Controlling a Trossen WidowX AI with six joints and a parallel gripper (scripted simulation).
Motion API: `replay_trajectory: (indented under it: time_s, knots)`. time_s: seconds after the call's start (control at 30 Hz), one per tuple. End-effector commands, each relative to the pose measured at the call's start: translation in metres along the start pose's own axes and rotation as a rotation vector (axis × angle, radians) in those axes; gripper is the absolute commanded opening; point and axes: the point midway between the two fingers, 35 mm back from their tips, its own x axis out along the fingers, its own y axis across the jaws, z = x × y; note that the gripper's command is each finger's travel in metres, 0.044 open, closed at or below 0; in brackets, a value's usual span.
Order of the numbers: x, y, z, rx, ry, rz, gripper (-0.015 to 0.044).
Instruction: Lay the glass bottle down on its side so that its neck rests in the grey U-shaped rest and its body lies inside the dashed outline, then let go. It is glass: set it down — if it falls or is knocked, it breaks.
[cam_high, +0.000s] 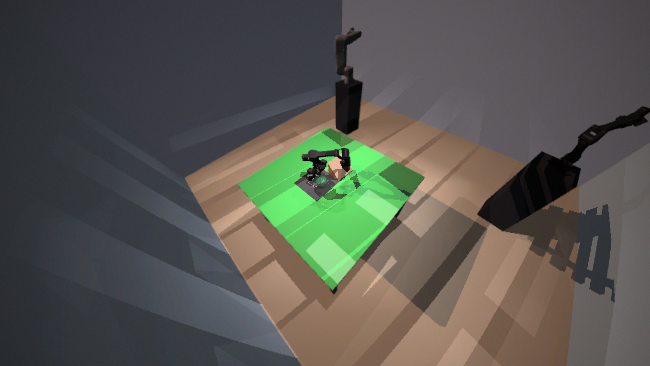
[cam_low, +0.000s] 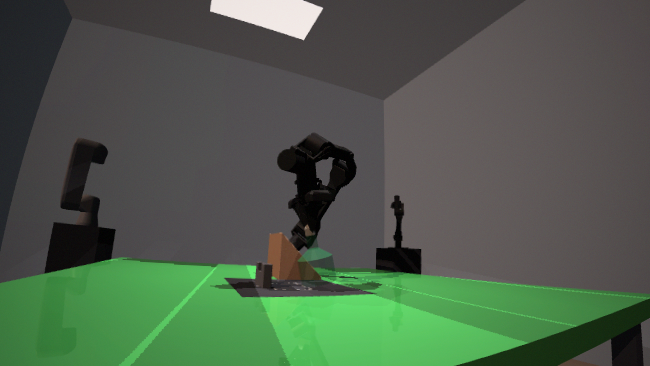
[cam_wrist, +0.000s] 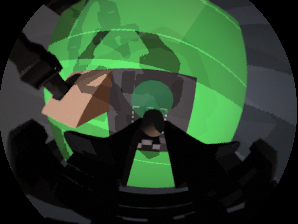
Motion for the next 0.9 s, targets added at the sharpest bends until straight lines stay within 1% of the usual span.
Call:
replay_trajectory:
  time_s: [0.0, 0.87]
  knots:
    - [-0.002, 0.0, -0.01, -0.001, 0.006, 0.0, 0.012]
    - [-0.003, 0.0, -0.031, 0.013, -0.028, -0.003, 0.012]
